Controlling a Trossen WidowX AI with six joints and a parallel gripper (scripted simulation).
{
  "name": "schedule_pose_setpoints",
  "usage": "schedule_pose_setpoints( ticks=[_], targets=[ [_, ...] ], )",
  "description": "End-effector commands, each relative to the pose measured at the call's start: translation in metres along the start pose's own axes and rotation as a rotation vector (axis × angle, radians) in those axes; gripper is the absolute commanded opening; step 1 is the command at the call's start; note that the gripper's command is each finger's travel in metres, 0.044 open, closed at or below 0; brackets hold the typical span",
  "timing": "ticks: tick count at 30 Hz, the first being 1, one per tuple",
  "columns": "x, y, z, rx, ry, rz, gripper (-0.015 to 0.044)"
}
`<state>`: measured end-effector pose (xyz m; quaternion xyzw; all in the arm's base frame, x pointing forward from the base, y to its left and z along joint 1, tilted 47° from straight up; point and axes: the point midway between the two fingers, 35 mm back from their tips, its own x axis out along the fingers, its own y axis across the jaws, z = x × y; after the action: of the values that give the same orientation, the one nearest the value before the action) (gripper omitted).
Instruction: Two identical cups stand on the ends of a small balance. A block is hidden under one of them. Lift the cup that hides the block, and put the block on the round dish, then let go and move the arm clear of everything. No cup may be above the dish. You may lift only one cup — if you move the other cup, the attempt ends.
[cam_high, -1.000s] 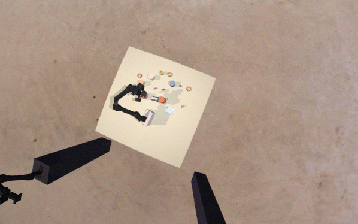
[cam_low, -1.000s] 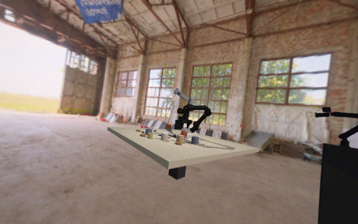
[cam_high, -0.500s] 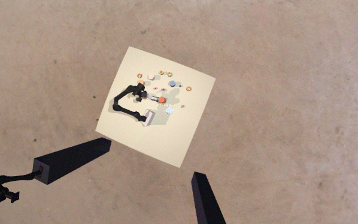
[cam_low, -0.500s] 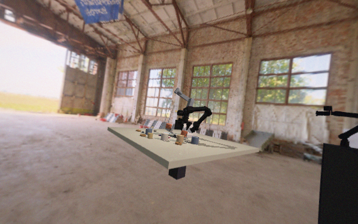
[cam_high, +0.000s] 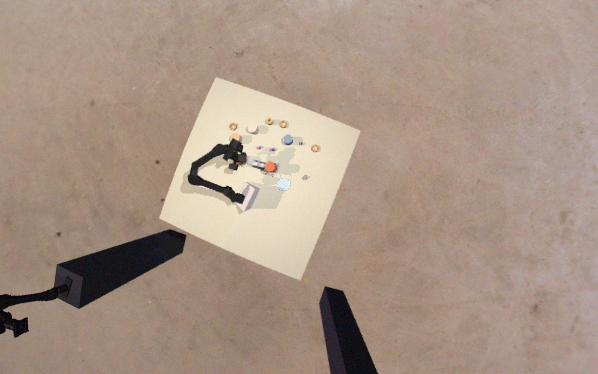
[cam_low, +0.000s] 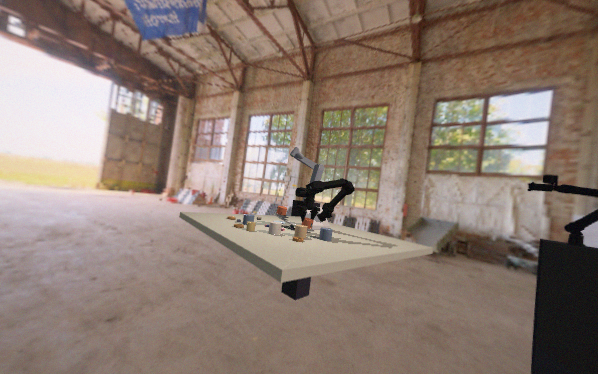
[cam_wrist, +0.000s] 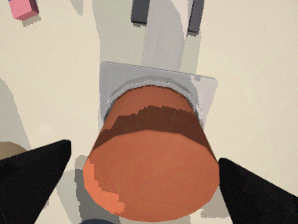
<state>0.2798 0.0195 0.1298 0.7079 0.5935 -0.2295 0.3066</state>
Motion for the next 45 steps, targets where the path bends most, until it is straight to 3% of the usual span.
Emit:
schedule_pose_setpoints(
  ticks=[1,15,17,29,40,45],
  targets=[
    [0.008,-0.002,-0.001,0.006,0.006,-0.004,0.0440],
    [0.028,-0.004,-0.002,0.006,0.011,-0.003,0.0440],
    [0.028,-0.004,-0.002,0.006,0.011,-0.003,0.0387],
    [0.028,-0.004,-0.002,0.006,0.011,-0.003,0.0308],
    [0.018,-0.002,-0.001,0.017,0.005,0.004,0.0019],
    [0.012,-0.001,0.000,0.024,0.002,0.009,0.0000]
  ],
)
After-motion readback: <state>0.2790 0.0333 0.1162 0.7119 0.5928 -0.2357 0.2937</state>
